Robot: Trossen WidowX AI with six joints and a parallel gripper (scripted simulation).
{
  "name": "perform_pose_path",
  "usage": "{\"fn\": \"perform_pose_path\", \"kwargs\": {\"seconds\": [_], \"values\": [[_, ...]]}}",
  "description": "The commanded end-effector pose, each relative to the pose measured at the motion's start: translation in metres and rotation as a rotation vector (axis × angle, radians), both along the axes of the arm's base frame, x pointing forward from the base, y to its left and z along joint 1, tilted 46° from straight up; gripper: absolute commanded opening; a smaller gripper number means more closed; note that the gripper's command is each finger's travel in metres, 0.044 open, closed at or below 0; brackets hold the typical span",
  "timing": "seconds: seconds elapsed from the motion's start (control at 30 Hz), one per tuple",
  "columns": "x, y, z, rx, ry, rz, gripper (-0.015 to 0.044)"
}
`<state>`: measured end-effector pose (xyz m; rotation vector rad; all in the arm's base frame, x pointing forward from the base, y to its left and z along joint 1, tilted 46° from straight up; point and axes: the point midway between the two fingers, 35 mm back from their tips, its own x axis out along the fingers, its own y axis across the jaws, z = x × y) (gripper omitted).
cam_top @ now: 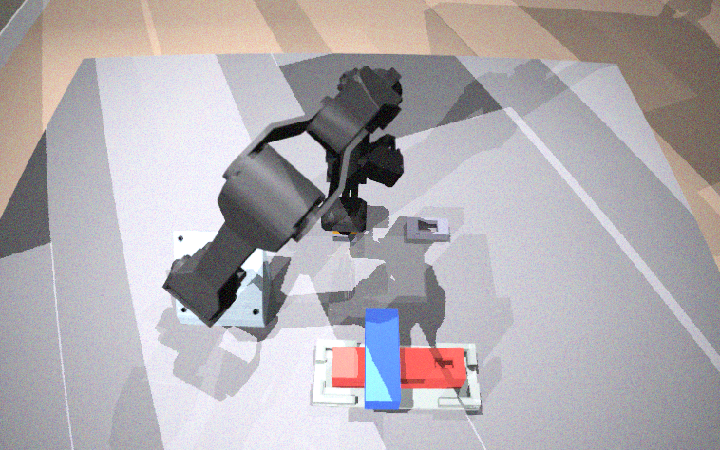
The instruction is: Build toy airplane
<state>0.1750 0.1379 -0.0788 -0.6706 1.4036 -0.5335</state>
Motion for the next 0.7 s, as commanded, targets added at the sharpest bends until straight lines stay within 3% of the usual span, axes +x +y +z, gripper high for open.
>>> {"fn": "perform_pose_path", "kwargs": {"seconds": [0.0, 0.6, 0.67], "values": [[-0.001, -0.009, -0.005, -0.014, 0.006, 0.004, 0.0440], [0.001, -0.029, -0.023, -0.016, 0.004, 0.003, 0.0440], [0.001, -0.029, -0.023, -0.016, 0.004, 0.003, 0.0387]]}}
